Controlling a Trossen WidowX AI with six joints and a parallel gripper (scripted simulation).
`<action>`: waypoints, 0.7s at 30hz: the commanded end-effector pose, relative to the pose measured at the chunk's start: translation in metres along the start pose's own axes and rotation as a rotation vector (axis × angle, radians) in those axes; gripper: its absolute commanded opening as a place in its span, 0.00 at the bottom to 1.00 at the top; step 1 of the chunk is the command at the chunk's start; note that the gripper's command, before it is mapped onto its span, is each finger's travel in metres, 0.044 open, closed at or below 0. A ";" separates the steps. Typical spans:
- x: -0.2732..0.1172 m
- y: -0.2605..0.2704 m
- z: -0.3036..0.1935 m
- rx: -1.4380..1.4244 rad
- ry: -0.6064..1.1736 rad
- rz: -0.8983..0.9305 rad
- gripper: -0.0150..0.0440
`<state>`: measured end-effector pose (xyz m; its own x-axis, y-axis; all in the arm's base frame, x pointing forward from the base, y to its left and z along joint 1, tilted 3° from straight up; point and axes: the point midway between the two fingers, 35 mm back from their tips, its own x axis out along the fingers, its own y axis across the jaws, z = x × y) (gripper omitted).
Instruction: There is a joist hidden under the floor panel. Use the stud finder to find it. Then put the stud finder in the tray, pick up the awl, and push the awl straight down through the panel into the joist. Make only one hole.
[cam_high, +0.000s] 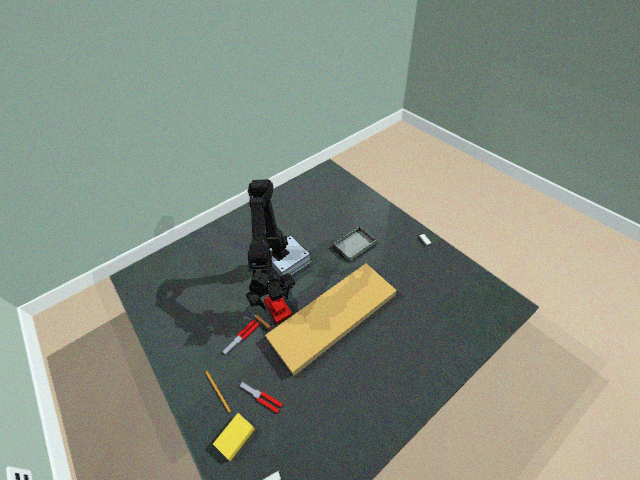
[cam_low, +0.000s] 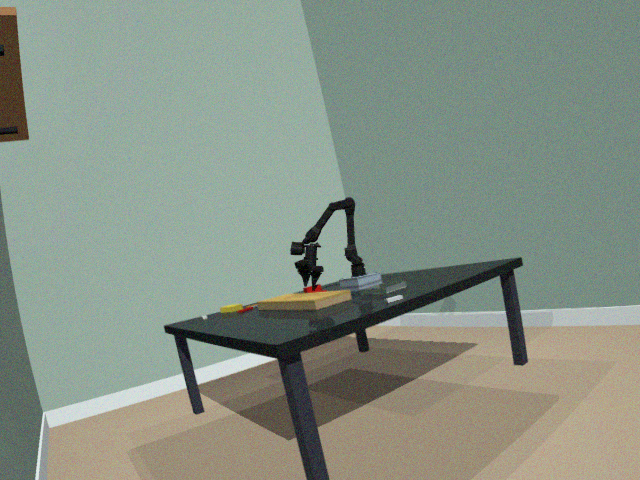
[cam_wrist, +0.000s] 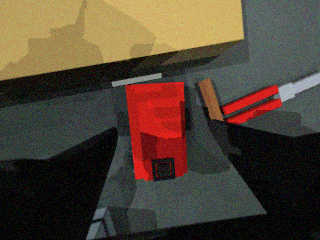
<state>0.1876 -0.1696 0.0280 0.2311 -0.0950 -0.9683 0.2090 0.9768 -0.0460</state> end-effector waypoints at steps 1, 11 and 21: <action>0.009 0.003 -0.005 -0.004 0.006 0.011 1.00; 0.024 0.003 -0.010 -0.004 0.006 0.011 1.00; 0.031 0.004 -0.013 -0.004 0.007 0.011 0.87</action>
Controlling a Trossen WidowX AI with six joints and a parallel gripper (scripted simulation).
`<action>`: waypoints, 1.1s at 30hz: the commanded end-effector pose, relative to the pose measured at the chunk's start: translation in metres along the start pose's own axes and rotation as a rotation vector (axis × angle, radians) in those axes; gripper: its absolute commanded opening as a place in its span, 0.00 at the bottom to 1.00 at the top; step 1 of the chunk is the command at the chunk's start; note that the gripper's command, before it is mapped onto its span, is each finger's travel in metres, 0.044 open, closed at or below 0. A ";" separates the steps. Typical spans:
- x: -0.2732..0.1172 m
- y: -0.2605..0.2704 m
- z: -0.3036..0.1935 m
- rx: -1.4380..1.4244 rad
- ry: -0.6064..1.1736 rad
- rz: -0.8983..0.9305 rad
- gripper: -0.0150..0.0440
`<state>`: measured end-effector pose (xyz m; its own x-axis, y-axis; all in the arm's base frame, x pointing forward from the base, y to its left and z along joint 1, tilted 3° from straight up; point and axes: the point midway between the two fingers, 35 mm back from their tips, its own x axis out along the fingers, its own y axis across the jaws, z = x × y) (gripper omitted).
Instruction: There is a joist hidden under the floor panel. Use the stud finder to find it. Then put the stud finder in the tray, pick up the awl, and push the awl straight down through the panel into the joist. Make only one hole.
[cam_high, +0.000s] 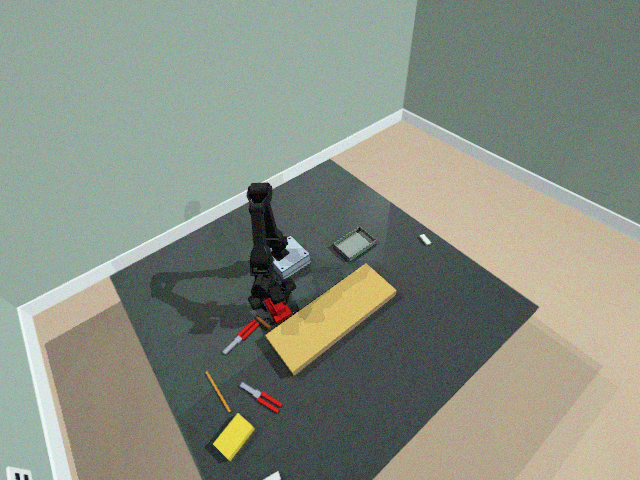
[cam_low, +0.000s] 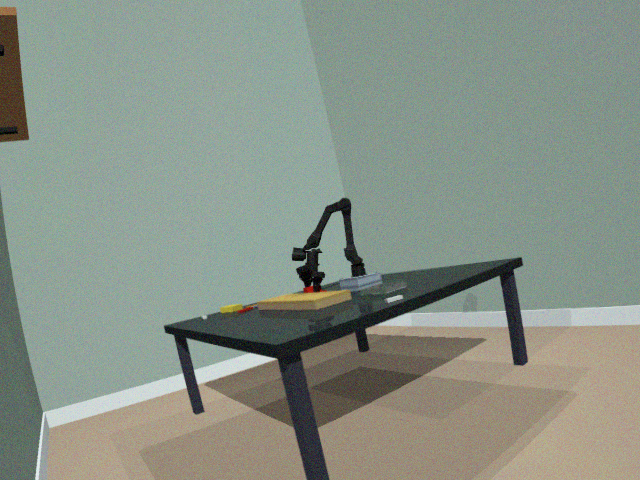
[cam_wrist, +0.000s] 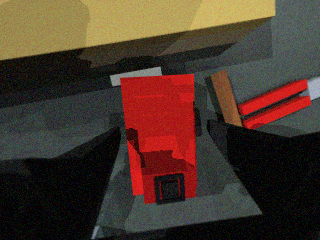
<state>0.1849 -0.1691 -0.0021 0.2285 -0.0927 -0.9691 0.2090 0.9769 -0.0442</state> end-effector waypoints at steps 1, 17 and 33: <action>0.003 0.002 -0.003 -0.005 0.003 0.009 0.82; 0.003 0.002 -0.003 -0.005 0.003 0.009 0.64; -0.014 0.000 0.006 -0.005 0.003 0.009 0.26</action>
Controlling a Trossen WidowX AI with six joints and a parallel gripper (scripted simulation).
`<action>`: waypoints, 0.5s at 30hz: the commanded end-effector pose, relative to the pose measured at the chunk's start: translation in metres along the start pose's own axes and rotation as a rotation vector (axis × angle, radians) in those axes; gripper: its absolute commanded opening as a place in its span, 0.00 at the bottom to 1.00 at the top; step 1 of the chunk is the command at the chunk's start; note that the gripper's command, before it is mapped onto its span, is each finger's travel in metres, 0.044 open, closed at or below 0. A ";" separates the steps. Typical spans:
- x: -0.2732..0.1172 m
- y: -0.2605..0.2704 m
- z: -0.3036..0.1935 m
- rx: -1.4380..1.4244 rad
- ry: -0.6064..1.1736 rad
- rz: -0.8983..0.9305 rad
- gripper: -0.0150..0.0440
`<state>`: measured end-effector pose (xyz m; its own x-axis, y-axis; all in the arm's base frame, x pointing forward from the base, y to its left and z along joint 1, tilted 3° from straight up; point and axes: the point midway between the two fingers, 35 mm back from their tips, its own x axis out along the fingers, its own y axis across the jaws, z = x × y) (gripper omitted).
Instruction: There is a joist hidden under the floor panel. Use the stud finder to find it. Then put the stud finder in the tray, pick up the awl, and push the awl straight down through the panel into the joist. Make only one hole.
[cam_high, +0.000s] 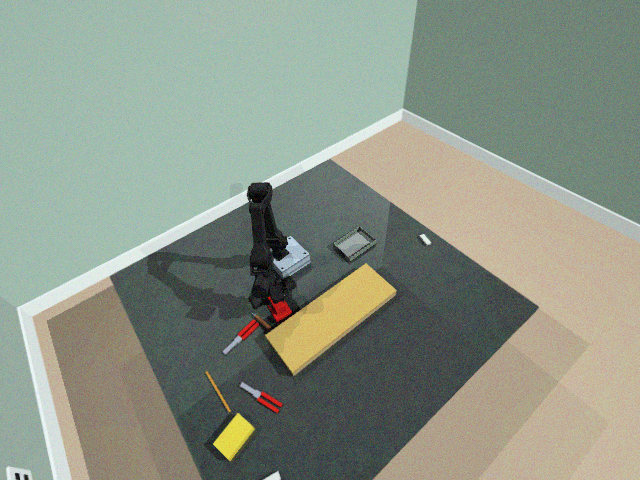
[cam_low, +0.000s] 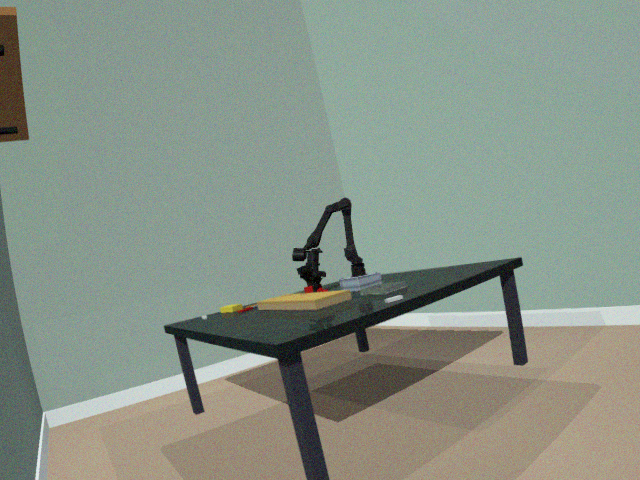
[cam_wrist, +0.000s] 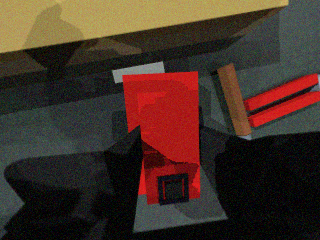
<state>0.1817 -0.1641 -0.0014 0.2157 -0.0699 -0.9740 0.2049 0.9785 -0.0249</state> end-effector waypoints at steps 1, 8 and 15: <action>-0.018 -0.004 0.011 -0.005 -0.015 -0.011 0.25; -0.059 -0.004 0.024 -0.005 -0.015 -0.011 0.25; -0.094 -0.001 0.028 -0.005 -0.015 -0.011 0.25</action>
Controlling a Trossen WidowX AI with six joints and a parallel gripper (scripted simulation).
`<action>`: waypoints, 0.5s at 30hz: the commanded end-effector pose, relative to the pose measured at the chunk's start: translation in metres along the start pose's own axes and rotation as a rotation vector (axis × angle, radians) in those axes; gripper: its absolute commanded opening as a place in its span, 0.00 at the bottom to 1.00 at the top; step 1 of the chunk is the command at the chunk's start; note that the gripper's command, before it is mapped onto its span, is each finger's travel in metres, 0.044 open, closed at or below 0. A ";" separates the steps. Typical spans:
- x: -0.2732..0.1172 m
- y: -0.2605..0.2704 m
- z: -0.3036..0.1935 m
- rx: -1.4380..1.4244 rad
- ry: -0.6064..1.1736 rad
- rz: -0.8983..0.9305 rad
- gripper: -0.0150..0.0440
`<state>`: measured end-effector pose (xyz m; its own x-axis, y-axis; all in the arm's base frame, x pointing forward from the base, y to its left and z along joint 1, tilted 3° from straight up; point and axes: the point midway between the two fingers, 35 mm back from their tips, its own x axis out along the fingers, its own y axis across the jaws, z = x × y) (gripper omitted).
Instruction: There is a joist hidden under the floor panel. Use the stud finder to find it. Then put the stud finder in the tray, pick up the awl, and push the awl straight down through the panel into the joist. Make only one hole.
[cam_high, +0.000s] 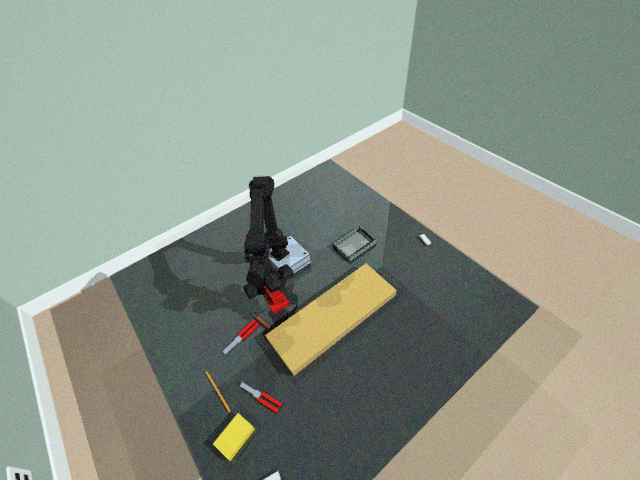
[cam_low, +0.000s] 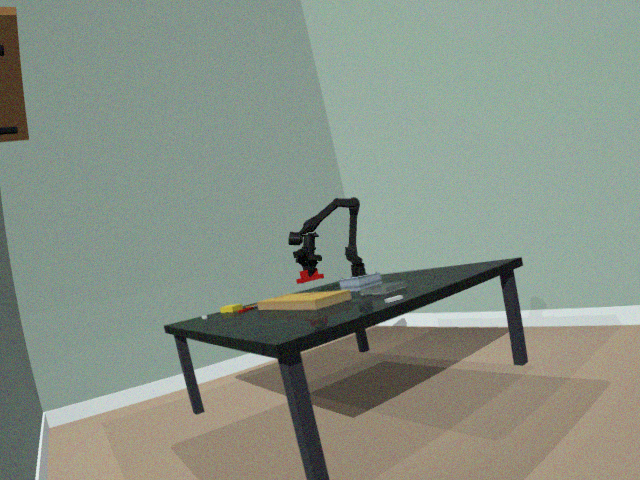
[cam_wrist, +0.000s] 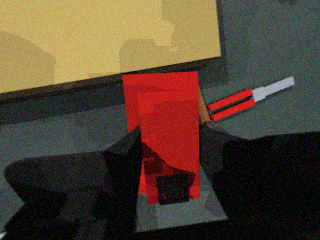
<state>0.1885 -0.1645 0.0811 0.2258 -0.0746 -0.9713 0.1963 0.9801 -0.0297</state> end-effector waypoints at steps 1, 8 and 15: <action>-0.016 0.000 0.003 0.004 -0.004 -0.008 0.25; -0.017 -0.004 0.017 -0.005 -0.005 -0.006 0.25; -0.018 -0.012 0.046 -0.025 -0.007 -0.001 0.25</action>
<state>0.2129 -0.1764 0.1039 0.2280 -0.0698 -0.9712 0.1762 0.9839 -0.0294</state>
